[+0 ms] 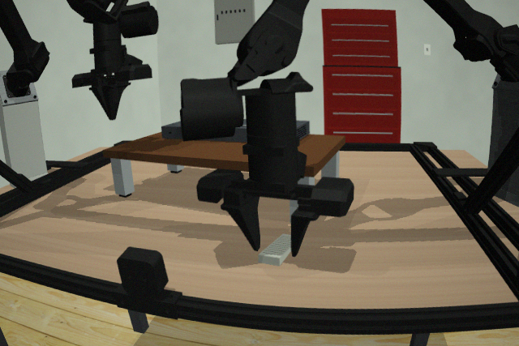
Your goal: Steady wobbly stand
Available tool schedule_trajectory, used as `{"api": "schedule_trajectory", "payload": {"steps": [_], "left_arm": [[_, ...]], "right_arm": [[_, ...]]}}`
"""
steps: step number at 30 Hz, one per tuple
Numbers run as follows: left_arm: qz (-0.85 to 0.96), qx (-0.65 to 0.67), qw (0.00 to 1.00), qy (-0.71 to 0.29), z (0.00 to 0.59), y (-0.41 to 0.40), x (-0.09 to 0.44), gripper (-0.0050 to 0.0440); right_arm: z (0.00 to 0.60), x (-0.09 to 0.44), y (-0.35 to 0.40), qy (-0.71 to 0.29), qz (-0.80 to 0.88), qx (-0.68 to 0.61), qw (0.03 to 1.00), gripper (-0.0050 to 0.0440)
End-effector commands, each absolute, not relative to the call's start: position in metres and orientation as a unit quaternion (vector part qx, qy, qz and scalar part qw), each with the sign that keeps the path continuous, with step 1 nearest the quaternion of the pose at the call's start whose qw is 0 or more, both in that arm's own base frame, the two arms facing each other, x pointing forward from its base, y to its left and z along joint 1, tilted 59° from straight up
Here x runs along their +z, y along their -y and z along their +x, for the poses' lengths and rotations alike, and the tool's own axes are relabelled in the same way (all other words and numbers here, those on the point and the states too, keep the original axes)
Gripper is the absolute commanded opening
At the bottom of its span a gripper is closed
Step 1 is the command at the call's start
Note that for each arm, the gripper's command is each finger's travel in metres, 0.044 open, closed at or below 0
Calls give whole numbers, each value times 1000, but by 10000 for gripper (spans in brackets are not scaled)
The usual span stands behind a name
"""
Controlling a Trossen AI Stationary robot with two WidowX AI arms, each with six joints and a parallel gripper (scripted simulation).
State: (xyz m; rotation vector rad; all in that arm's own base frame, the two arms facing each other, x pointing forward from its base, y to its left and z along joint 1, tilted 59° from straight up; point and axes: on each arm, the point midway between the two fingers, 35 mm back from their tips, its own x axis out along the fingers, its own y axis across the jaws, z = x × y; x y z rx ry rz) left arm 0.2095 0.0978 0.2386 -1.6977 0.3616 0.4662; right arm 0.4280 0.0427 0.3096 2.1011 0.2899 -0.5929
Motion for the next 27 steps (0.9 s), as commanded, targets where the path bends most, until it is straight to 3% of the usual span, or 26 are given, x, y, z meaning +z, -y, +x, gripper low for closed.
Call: {"api": "schedule_trajectory", "payload": {"steps": [1, 16, 27], "left_arm": [[-739, 203, 623, -157, 210, -98, 239, 0], [-739, 203, 623, -157, 210, -98, 239, 0], [-495, 172, 852, 18, 233, -158, 396, 0]], "right_arm": [[384, 338, -44, -116, 853, -236, 451, 241], [384, 338, -44, -116, 853, -236, 451, 241], [387, 335, -45, -119, 851, -238, 453, 241]]}}
